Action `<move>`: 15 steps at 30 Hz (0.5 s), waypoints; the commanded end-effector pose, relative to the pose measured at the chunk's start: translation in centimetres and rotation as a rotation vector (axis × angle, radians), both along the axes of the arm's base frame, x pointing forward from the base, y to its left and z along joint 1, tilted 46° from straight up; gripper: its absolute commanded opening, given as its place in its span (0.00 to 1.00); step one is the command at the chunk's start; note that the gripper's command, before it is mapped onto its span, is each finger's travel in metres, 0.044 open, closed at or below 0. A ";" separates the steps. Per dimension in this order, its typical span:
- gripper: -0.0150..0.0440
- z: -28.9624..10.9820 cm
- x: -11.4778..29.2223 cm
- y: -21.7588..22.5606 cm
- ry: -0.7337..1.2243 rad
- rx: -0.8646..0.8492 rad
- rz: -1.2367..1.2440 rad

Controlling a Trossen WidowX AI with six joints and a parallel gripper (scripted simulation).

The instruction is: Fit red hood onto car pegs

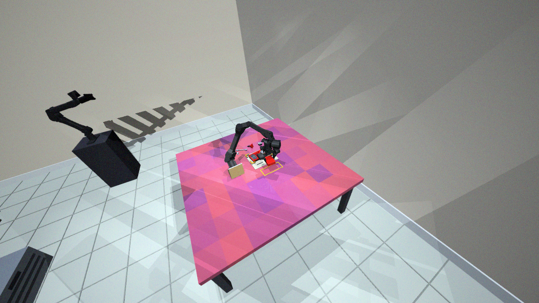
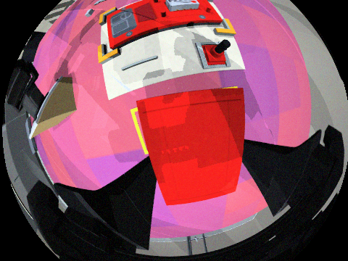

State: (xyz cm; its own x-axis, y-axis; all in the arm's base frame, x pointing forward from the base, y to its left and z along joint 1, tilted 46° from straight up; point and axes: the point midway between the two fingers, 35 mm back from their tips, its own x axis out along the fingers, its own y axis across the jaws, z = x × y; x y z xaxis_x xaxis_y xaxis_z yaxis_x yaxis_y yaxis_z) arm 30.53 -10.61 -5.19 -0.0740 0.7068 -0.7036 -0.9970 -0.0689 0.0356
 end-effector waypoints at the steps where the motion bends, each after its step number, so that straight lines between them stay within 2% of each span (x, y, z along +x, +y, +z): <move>1: 0.25 0.8 0.5 0.6 0.035 -0.007 -0.040; 15: 0.25 3.3 1.7 2.7 0.185 -0.031 -0.195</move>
State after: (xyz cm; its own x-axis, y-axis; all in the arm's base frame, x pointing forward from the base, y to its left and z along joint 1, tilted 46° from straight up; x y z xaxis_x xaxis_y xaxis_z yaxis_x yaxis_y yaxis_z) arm 31.88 -8.42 -2.72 -0.0760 0.6982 -0.7119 -0.9778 0.0876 0.1904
